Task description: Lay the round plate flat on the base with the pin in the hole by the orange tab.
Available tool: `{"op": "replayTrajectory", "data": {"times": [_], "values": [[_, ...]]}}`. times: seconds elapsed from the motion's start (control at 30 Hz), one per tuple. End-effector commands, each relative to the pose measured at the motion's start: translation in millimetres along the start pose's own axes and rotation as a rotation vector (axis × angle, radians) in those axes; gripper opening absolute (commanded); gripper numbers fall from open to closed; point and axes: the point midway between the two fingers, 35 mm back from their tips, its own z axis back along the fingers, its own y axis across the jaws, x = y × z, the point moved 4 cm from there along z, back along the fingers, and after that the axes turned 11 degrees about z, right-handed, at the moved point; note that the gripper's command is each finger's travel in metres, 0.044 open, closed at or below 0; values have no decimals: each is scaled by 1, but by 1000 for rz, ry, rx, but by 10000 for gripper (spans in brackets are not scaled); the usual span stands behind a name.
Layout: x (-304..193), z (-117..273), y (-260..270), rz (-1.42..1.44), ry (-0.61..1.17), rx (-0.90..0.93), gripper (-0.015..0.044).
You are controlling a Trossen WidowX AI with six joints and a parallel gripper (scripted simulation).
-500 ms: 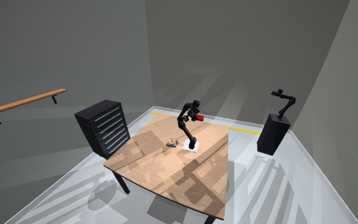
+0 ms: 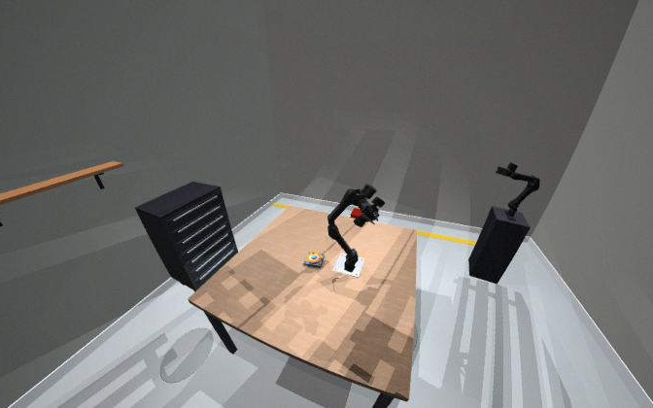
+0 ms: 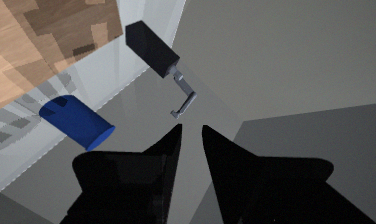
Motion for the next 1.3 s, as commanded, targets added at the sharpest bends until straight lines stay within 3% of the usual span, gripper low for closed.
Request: {"op": "replayTrajectory", "data": {"times": [0.0, 0.33, 0.63, 1.0, 1.27], "values": [[47, 11, -29, -9, -229, -145, 0], [132, 71, -60, 0, -658, -336, 0], [194, 164, -48, 100, -1063, -448, 0], [226, 286, 33, 335, -1500, -469, 0], [219, 342, 119, 563, -1697, -431, 0]]}}
